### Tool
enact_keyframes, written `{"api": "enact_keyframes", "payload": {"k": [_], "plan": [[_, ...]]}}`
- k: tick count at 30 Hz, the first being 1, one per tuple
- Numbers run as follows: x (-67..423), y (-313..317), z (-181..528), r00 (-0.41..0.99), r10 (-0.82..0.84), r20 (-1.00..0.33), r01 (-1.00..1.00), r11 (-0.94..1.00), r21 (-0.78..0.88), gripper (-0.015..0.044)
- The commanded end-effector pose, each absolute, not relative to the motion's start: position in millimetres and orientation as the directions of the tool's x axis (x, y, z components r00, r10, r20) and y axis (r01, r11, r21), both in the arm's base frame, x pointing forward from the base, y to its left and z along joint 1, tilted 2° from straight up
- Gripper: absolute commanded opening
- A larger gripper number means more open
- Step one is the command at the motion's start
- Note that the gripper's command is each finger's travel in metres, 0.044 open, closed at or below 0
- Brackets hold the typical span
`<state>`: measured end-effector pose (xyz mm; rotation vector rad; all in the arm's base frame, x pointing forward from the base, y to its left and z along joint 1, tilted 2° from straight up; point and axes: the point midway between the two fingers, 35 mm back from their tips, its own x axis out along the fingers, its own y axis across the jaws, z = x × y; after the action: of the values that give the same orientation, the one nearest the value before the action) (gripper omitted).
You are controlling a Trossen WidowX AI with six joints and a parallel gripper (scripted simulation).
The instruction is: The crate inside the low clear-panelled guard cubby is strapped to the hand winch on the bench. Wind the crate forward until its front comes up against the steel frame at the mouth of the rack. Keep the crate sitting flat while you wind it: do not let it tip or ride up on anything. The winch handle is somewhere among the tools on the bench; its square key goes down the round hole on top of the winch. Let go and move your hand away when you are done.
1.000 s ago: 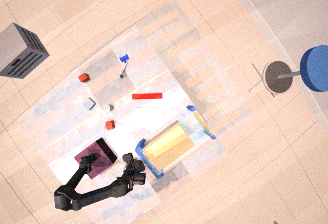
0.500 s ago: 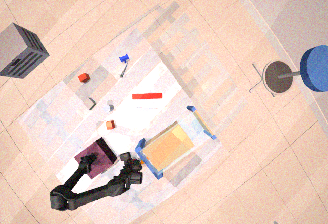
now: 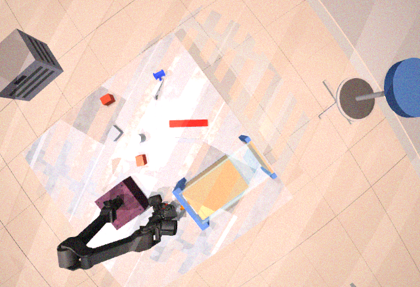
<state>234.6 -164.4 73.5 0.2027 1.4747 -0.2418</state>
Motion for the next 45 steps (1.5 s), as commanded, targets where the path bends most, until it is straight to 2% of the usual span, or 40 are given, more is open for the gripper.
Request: {"api": "enact_keyframes", "payload": {"k": [1, 45], "plan": [[223, -158, 72, 0.062, -0.028, -0.998, 0.287, 0.958, -0.009, 0.0], [166, -151, 68, 0.056, -0.027, -0.998, 0.287, 0.958, -0.01, 0.0]]}}
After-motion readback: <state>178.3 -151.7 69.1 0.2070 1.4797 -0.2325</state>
